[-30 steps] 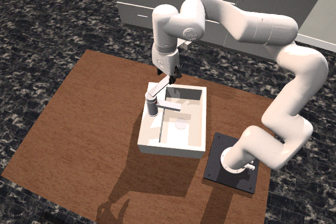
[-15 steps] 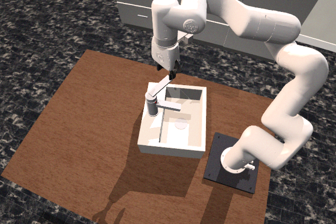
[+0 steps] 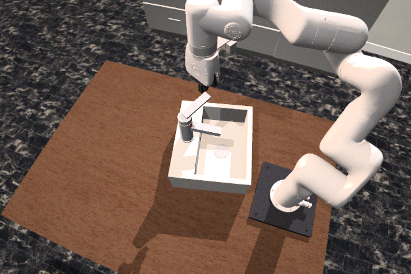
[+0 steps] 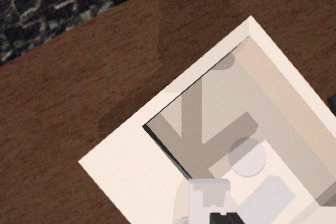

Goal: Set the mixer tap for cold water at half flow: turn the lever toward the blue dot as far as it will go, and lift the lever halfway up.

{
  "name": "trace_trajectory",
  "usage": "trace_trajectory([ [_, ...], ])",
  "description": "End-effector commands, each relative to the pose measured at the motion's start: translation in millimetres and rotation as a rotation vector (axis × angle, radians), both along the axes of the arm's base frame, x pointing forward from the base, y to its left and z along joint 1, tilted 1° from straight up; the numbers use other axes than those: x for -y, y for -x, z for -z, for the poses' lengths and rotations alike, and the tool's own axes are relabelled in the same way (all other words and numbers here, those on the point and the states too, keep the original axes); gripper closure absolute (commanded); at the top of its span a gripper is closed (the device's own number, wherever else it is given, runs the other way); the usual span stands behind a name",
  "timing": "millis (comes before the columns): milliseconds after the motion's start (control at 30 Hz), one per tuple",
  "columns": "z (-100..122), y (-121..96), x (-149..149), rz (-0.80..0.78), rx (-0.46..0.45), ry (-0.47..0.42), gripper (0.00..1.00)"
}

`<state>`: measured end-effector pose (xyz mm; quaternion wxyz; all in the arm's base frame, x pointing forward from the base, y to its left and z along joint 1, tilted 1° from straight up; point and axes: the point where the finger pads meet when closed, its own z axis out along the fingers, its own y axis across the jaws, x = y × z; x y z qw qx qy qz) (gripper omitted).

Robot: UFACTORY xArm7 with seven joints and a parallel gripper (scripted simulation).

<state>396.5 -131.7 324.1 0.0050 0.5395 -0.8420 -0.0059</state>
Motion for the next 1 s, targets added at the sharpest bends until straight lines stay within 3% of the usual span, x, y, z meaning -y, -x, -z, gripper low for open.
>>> trace_trajectory([
  [0,-1.5,-0.6,-0.2,0.0,0.004,0.001,1.0],
  [967,-3.7,0.3,0.4,0.02,0.007,0.001,1.0],
])
